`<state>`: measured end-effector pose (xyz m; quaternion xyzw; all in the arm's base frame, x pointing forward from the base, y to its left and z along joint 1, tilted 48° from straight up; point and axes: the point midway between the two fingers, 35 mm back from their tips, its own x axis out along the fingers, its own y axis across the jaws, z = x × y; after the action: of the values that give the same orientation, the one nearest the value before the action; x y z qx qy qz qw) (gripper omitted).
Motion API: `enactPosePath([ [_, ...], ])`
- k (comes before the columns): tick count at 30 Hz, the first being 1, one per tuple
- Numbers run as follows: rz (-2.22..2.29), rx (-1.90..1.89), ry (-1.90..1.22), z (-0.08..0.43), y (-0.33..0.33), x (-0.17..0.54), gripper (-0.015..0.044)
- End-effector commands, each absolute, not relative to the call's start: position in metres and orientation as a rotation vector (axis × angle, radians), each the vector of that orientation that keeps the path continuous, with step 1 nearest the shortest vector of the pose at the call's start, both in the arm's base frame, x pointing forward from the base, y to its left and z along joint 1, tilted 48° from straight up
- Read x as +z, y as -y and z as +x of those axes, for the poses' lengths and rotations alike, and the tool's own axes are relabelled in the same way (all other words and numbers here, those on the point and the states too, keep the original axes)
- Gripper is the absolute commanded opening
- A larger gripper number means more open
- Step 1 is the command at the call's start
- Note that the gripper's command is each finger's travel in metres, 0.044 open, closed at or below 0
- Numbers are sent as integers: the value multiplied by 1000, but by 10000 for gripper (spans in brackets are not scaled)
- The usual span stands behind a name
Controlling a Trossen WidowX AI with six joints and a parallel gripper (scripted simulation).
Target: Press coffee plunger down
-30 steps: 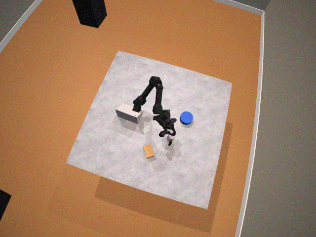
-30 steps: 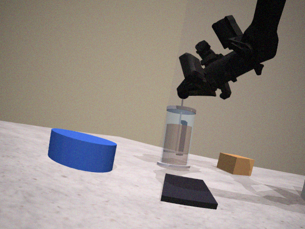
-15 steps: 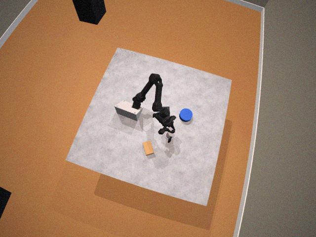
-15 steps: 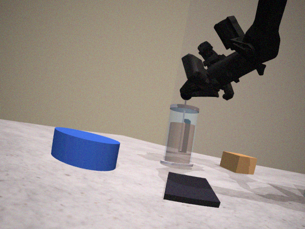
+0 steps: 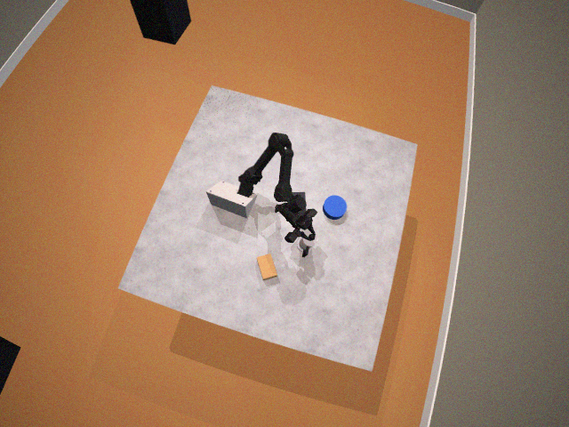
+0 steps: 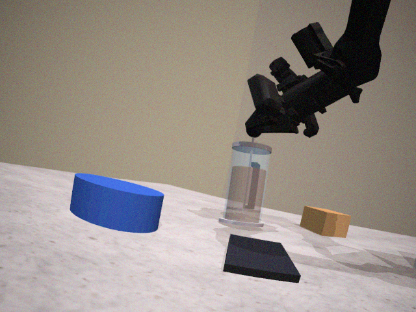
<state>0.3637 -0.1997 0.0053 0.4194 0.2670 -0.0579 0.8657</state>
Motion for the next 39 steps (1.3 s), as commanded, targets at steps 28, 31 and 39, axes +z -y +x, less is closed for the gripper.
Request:
enactPosePath([
  [28, 880, -120, -561, 364, 200, 5, 361],
  [31, 880, -120, -561, 364, 200, 5, 440],
  [39, 882, -120, -571, 357, 225, 29, 440],
])
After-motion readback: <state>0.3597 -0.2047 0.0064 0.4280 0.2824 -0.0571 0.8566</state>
